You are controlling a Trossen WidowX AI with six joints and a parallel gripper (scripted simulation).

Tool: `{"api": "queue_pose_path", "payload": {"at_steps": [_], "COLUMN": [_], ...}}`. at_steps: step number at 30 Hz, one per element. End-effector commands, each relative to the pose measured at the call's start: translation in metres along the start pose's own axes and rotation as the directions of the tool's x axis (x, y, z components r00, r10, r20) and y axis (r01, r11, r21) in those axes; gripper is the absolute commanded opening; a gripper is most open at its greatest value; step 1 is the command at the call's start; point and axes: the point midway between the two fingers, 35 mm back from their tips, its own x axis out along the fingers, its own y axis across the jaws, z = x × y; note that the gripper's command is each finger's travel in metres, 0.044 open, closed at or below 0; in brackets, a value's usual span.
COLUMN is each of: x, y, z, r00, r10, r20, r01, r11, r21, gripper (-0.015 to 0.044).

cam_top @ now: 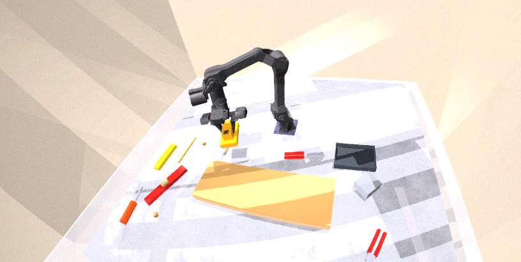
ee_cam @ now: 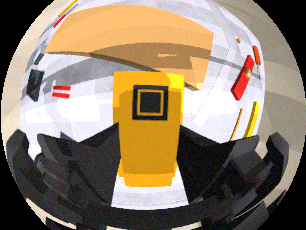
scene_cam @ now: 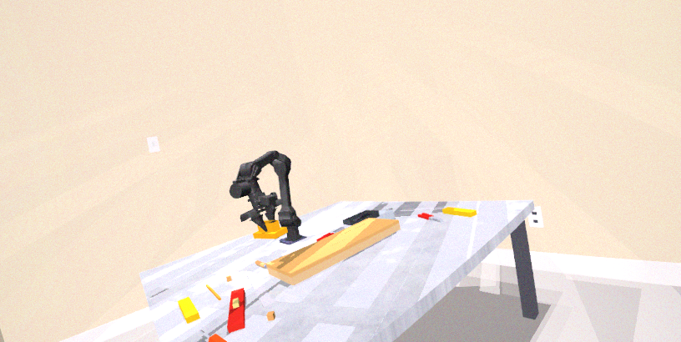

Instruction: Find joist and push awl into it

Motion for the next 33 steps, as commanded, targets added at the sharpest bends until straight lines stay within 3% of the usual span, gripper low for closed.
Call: {"api": "queue_pose_path", "payload": {"at_steps": [1,24,33], "x": [-0.002,0.024,0.025], "y": [-0.015,-0.068,-0.069], "z": [0.018,0.146,0.151], "r00": [1.000,0.994,0.994], "r10": [-0.026,-0.108,-0.111], "r20": [-0.003,0.023,0.025], "r01": [0.026,0.096,0.097], "r11": [0.999,0.949,0.946], "r21": [0.039,0.302,0.309], "gripper": [0.0000,0.0000,0.0000]}}
